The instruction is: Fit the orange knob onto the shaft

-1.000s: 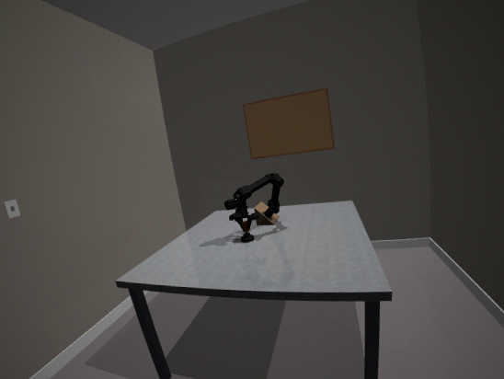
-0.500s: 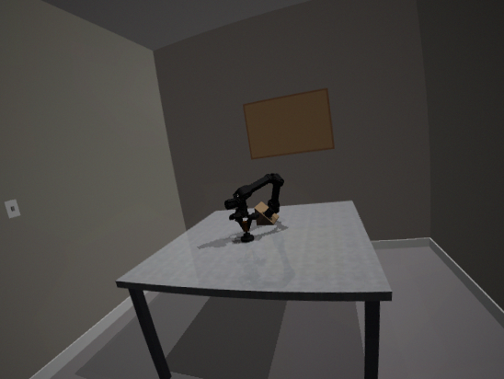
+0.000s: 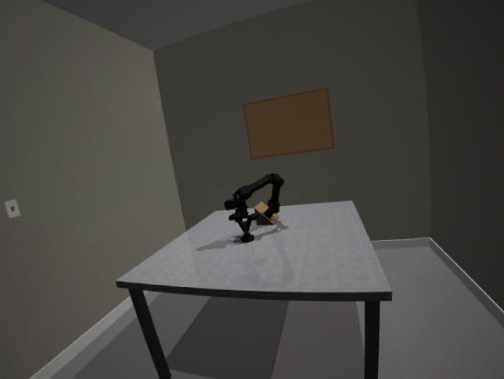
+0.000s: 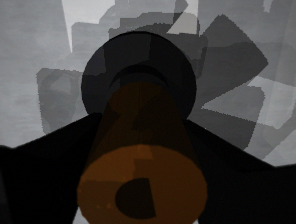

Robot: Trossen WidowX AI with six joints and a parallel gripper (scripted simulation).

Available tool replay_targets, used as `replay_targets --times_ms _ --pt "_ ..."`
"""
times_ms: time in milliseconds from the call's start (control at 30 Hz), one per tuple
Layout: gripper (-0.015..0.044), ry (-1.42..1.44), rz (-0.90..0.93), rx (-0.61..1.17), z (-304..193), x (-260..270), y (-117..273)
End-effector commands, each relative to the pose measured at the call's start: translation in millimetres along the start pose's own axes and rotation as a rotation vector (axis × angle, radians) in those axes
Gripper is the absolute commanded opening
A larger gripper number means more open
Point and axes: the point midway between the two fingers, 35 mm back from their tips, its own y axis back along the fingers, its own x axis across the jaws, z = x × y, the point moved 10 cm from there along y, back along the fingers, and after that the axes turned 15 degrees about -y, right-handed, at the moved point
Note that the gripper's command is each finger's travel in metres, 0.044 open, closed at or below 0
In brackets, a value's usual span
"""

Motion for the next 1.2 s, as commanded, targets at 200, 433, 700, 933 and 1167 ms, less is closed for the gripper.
replay_targets --times_ms 200,433,700,933,1167 --pt "0.0 -0.004 0.001 -0.003 -2.9 -0.2 4.8" --pt "0.0 -0.203 0.001 -0.003 -6.2 0.5 5.7" --pt "0.0 -0.214 0.001 -0.003 -5.6 0.6 4.5" --pt "0.0 -0.214 0.001 -0.003 -3.1 0.1 3.0" --pt "0.0 -0.213 0.001 -0.003 -0.7 -0.1 3.8"
